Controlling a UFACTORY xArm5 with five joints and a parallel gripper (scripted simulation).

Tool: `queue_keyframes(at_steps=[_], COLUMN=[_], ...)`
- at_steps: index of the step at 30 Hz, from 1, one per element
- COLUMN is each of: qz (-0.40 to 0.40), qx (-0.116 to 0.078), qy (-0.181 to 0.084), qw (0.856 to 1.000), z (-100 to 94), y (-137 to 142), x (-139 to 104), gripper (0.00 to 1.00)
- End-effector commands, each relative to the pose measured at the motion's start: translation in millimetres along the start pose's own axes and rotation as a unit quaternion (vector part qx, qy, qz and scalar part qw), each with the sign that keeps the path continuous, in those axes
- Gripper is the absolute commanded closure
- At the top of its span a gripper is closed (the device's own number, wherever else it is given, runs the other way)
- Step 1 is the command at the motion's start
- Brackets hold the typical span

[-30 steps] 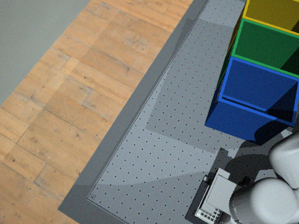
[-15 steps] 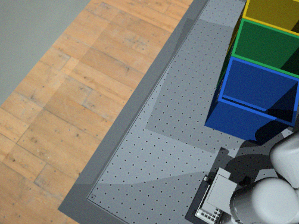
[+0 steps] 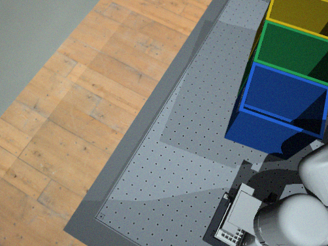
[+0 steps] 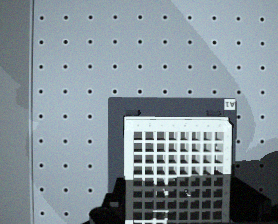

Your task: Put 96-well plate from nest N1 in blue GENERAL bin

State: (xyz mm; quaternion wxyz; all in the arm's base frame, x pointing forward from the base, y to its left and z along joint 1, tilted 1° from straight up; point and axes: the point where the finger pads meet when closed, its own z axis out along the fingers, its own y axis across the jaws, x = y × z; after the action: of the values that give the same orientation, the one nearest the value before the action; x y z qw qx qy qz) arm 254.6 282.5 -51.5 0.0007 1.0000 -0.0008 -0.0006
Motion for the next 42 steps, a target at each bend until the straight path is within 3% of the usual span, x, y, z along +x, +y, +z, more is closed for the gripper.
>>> queue_keyframes(at_steps=[1,20,42], qz=[0.0,0.0,0.0], qx=[0.001,0.001,0.001], qy=[0.001,0.001,0.001], qw=[1.0,1.0,1.0], z=[-3.4,-11.5,-44.9], y=[-1.0,-1.1,-1.5], x=[0.8,0.7,0.3], gripper=[1.0,1.0,1.0])
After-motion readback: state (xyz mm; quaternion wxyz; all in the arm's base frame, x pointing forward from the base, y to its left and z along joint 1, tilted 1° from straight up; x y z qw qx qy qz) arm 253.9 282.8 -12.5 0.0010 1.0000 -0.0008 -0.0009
